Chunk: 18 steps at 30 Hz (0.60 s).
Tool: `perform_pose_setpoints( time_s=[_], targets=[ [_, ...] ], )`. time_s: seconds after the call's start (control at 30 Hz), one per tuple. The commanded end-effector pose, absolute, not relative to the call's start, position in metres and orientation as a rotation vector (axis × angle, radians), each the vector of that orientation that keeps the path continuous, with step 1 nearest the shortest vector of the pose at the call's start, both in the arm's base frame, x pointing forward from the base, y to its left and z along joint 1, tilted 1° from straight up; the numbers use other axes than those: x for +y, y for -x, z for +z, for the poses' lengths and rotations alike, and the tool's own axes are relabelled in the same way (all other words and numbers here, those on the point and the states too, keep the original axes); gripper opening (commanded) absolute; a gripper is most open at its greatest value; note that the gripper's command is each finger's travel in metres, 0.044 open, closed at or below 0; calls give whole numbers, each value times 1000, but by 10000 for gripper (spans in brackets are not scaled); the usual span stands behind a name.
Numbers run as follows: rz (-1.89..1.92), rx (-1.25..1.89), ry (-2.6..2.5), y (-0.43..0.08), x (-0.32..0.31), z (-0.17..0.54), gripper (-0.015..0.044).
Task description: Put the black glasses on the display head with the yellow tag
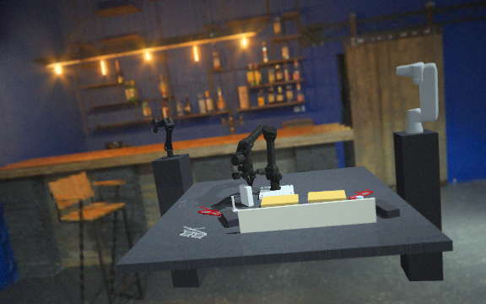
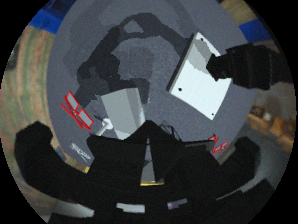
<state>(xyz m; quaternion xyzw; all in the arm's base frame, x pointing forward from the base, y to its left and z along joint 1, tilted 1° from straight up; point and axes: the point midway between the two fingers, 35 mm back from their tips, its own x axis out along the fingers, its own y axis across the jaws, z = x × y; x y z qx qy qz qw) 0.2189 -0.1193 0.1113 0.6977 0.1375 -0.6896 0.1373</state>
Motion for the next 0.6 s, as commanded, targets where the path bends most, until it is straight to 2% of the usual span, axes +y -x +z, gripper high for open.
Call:
perform_pose_setpoints(
  time_s=[0.0,0.57],
  targets=[
    [-1992,400,-2024,-222,-124,112,0],
    [-1991,399,-2023,-227,-136,112,0]
  ],
)
